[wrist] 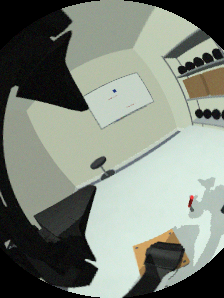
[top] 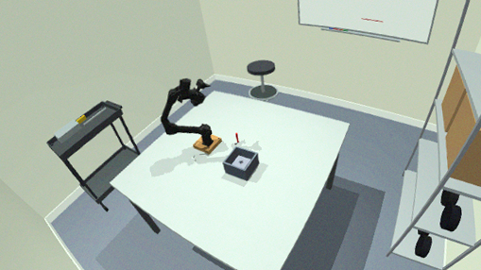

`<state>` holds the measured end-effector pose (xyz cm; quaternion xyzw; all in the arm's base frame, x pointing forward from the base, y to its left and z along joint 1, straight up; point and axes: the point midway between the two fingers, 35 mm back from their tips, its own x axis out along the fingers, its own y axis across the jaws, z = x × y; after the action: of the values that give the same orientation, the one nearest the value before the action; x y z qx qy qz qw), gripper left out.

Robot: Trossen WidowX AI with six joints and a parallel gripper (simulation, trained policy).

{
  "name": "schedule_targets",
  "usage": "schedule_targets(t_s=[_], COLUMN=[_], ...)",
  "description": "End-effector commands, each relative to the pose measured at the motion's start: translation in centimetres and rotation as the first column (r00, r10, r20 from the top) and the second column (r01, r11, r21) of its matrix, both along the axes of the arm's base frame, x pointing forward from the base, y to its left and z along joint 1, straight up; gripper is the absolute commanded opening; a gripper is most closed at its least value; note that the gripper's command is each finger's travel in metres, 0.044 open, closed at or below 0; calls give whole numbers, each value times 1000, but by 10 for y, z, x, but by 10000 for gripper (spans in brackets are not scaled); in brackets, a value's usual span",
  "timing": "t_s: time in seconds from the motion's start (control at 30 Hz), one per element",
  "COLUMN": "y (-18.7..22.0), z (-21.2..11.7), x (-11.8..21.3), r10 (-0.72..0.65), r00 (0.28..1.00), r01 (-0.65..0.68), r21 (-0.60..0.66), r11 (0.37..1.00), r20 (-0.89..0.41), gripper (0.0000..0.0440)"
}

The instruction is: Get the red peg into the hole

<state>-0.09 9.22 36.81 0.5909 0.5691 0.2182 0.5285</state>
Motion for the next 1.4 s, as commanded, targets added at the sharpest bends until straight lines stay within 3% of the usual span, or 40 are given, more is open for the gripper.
schedule_targets(t_s=[0.0,0.33,0.77,1.07,1.37], y=[11,30,29,26,24], z=[-19,-85,-184,-246,-297], x=[21,85,147,169,180], r10=[-54,-215,-393,-474,-503], r00=[998,974,905,859,846], r01=[53,170,163,112,114], r21=[-95,-392,-720,-831,-862], r11=[994,904,674,544,495], r20=[-15,-74,-162,-194,-176], gripper=[440,440,440,440,440])
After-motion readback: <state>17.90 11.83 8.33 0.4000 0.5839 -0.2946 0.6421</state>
